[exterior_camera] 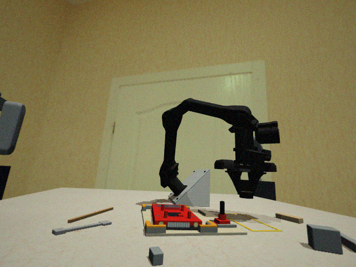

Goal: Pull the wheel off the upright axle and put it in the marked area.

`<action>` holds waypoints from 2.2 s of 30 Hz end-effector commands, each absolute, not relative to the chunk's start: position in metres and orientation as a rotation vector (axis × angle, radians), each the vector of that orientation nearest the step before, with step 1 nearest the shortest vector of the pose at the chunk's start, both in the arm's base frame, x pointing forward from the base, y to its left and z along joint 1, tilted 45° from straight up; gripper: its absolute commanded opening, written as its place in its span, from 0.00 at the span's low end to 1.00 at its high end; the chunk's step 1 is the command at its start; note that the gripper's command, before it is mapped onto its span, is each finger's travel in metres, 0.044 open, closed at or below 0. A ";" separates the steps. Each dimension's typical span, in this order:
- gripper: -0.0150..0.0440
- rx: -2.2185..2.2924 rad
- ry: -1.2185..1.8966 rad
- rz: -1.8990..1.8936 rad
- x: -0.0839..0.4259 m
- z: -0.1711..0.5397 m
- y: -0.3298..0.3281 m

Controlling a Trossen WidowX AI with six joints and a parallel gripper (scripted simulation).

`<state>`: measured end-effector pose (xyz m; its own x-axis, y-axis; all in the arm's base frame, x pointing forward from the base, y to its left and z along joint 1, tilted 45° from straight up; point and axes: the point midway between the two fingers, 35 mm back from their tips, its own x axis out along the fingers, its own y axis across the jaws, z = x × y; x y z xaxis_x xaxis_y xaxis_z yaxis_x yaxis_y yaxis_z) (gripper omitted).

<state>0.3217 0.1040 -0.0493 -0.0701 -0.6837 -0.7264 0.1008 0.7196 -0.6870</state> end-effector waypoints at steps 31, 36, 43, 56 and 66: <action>0.76 -0.508 1.519 -0.695 0.318 -0.063 0.088; 0.76 -0.510 1.518 -0.693 0.318 -0.052 0.099; 1.00 -0.513 1.521 -0.686 0.267 -0.017 0.112; 1.00 -0.513 1.525 -0.692 0.237 0.004 0.116; 1.00 -0.513 1.525 -0.692 0.237 0.004 0.116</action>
